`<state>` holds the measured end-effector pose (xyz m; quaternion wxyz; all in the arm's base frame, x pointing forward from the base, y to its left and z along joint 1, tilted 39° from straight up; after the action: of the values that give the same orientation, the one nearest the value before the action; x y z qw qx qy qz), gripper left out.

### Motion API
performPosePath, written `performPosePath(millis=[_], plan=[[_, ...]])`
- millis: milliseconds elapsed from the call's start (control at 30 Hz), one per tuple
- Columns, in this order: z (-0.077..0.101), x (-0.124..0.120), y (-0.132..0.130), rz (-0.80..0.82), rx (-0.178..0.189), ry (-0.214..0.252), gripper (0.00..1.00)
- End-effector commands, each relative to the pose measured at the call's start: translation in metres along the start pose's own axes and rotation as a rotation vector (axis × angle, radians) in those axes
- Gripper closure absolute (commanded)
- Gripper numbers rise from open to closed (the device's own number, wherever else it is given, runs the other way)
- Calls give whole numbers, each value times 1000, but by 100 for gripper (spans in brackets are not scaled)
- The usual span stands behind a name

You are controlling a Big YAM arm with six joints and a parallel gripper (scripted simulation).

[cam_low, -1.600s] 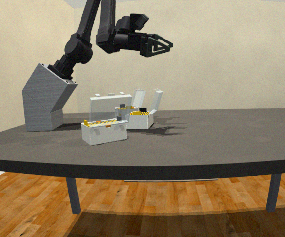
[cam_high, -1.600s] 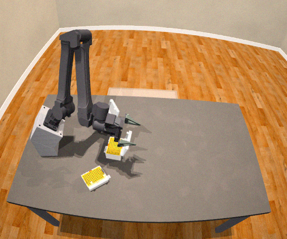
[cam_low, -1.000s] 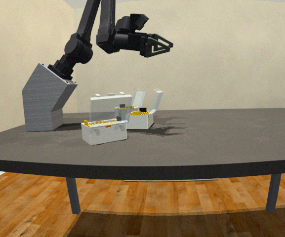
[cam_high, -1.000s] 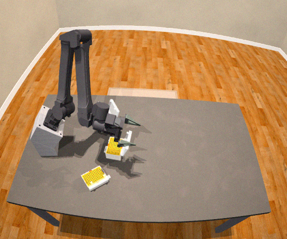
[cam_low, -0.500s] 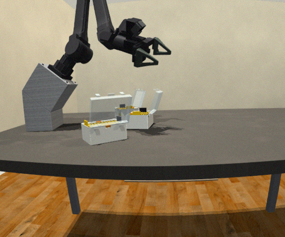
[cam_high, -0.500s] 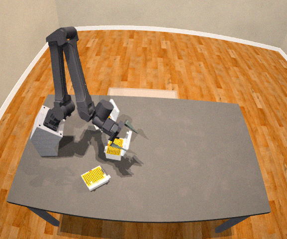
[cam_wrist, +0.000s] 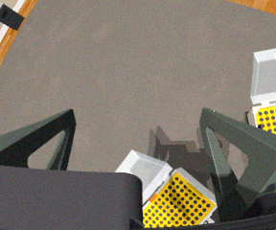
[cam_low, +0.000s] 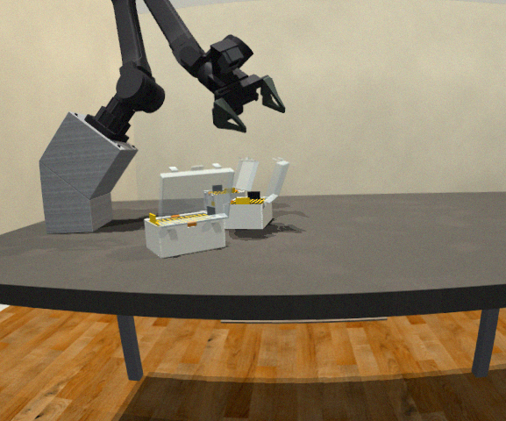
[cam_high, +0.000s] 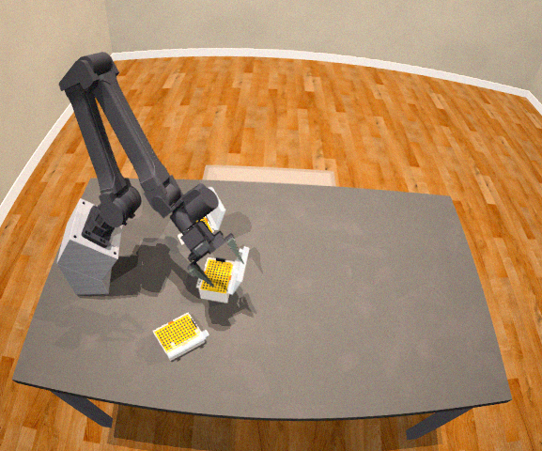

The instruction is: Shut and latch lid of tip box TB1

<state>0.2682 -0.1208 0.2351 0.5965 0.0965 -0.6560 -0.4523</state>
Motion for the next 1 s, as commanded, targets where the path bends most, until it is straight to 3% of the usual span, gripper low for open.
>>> performPosePath(millis=[0, 67, 100, 200, 233, 300, 333, 400, 433, 500, 533, 567, 633, 733, 767, 800, 833, 867, 900, 933, 967], plan=[[5, -5, -1, -59, -35, 33, 0], [5, -5, -1, -59, -35, 33, 0], [4, 7, 12, -75, -38, 18, 0], [11, 2, 6, -99, -116, 40, 0], [17, -18, -18, -89, -151, 69, 0], [20, -10, -10, -107, -182, 62, 0], [25, -23, -26, -100, -206, 81, 0], [28, -15, -19, -116, -238, 73, 0], [33, -27, -33, -108, -260, 90, 0], [36, -15, -21, -126, -282, 74, 0], [41, -31, -41, -114, -313, 98, 0], [41, -15, -24, -130, -312, 75, 0], [41, -15, -24, -130, -312, 75, 0], [49, -17, -30, -134, -380, 79, 0], [56, -36, -54, -116, -418, 106, 0], [59, -37, -56, -116, -418, 106, 0], [62, -38, -58, -114, -452, 106, 0], [63, -31, -52, -121, -452, 95, 0], [68, -39, -64, -112, -469, 106, 0], [69, -26, -49, -125, -472, 84, 0], [72, -27, -52, -123, -489, 85, 0]])
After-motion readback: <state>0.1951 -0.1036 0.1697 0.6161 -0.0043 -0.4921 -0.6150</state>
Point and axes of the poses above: the point where the finger pads meet when closed, its own z axis back along the fingers, its own y axis across the jaws, x = y × z, the point moved 5 cm from there along z, back along the fingers, and after that the axes turned 12 degrees about z, right-handed, at the moved point
